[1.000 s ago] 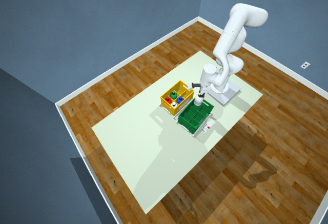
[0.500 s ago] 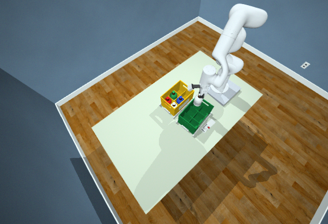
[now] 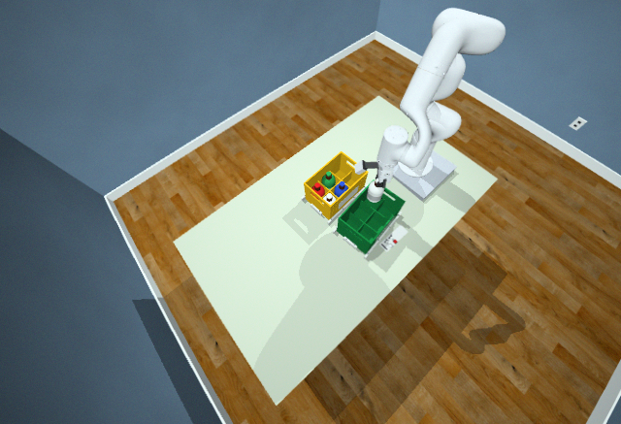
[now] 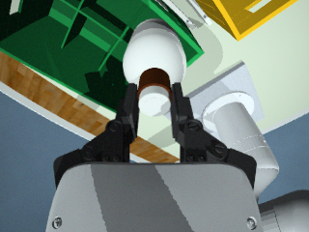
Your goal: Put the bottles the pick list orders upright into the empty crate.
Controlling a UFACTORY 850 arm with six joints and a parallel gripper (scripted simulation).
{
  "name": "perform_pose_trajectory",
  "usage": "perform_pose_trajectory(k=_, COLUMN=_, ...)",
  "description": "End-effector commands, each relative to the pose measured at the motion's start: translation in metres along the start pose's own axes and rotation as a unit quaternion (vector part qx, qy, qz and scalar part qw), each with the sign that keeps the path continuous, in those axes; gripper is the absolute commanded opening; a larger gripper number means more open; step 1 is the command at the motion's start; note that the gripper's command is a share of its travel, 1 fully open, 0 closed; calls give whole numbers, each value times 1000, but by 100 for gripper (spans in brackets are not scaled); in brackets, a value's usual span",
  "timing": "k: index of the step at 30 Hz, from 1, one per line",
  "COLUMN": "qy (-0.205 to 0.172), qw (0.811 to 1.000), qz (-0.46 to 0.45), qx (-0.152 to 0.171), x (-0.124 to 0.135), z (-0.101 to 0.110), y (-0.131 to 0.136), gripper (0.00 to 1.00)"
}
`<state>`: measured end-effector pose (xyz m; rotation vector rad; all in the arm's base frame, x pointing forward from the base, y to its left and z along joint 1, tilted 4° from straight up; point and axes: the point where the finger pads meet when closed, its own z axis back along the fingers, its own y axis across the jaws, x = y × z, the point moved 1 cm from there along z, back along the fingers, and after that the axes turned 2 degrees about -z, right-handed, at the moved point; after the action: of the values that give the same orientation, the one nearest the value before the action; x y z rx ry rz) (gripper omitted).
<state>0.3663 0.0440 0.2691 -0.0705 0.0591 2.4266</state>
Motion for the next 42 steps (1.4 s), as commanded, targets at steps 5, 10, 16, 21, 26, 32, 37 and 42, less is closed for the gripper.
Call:
perform_pose_trajectory(k=5, qy=1, qw=1000, qz=0, qx=-1, x=0, z=-6, y=-1, gripper=0)
perform_pose_trajectory(k=10, qy=1, qw=1000, qz=0, qx=-1, x=0, z=-11, y=-1, gripper=0)
perform_pose_trajectory(k=16, qy=1, qw=1000, qz=0, qx=-1, x=-1, z=-15, y=-1, gripper=0)
perform_pose_trajectory(k=21, qy=1, qw=1000, qz=0, qx=-1, x=0, z=-20, y=-1, gripper=0)
perform_pose_trajectory(k=26, qy=1, qw=1000, qz=0, qx=-1, x=-1, z=-25, y=-1, gripper=0)
perform_pose_trajectory(k=32, qy=1, qw=1000, qz=0, qx=-1, x=-1, z=-29, y=-1, gripper=0)
perform_pose_trajectory(k=37, qy=1, qw=1000, qz=0, qx=-1, x=0, z=-34, y=-1, gripper=0)
perform_pose_trajectory(k=42, qy=1, qw=1000, qz=0, qx=-1, x=-1, z=-39, y=-1, gripper=0)
